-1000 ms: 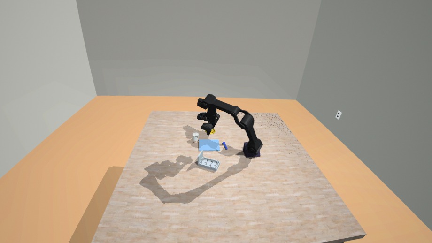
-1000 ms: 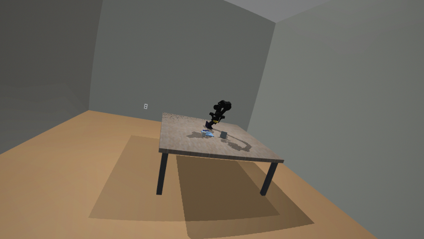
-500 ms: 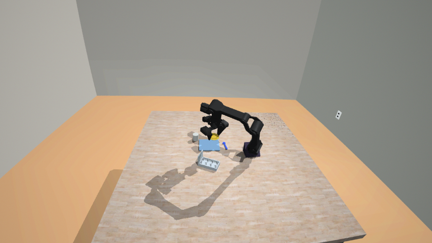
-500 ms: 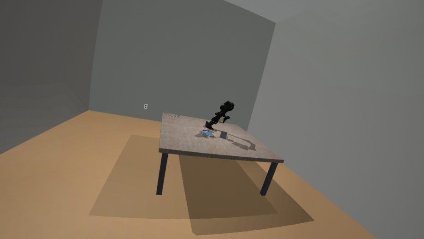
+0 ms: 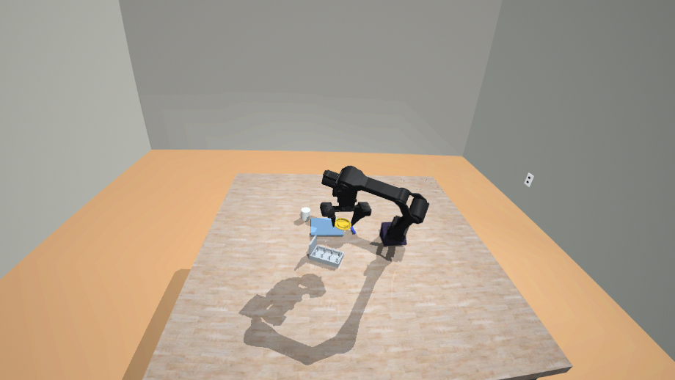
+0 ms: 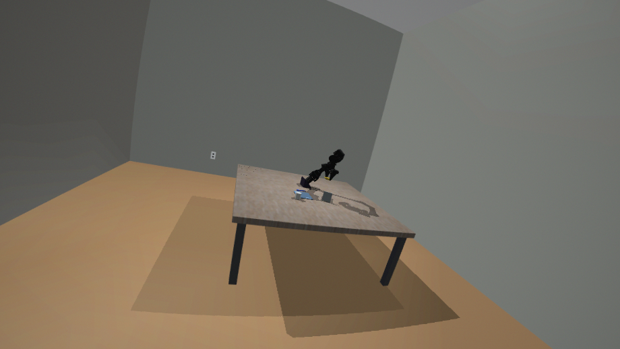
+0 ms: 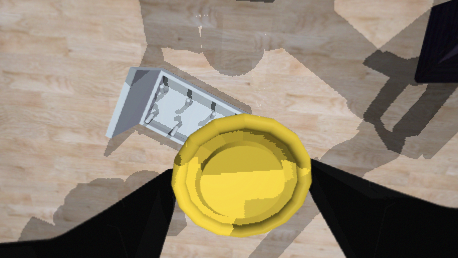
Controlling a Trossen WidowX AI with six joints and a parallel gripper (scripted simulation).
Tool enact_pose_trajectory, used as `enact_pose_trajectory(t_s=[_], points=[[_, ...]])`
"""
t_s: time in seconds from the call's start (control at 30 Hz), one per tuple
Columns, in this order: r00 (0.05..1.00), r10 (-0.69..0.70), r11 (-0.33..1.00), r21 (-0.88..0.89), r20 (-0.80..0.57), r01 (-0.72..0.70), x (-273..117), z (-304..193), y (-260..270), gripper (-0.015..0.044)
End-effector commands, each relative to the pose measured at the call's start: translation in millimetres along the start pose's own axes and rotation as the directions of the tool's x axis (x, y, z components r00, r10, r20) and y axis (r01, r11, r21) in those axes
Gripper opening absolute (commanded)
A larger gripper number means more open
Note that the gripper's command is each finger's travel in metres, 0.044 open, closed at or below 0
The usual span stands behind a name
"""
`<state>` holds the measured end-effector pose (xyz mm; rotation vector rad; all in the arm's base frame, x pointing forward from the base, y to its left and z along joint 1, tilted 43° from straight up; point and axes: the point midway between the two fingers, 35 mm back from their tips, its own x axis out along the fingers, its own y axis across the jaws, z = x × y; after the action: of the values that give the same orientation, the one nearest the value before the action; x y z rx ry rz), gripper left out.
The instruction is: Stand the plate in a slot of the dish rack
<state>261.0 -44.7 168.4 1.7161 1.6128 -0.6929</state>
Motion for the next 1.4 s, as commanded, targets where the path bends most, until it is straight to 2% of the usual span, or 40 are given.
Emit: enact_pose_trajectory(t_s=[0.0, 0.3, 0.4, 0.63, 1.0, 1.37], points=[[1.0, 0.01, 0.991, 0.13, -0.003, -0.01, 1, -16, -8, 0.0], [1.0, 0.027, 0.907, 0.421, -0.008, -0.021, 5, -49, -29, 0.0], [1.0, 0.03, 0.885, 0.465, -0.01, -0.022, 6, -54, -33, 0.0], [1.0, 0.02, 0.889, 0.457, 0.002, -0.019, 8, -53, -34, 0.0], [0.974, -0.086, 0.951, 0.308, 0.209, 0.018, 41, -39, -46, 0.0], [0.904, -0.103, 0.989, 0.139, 0.415, 0.049, 66, -25, -50, 0.0]])
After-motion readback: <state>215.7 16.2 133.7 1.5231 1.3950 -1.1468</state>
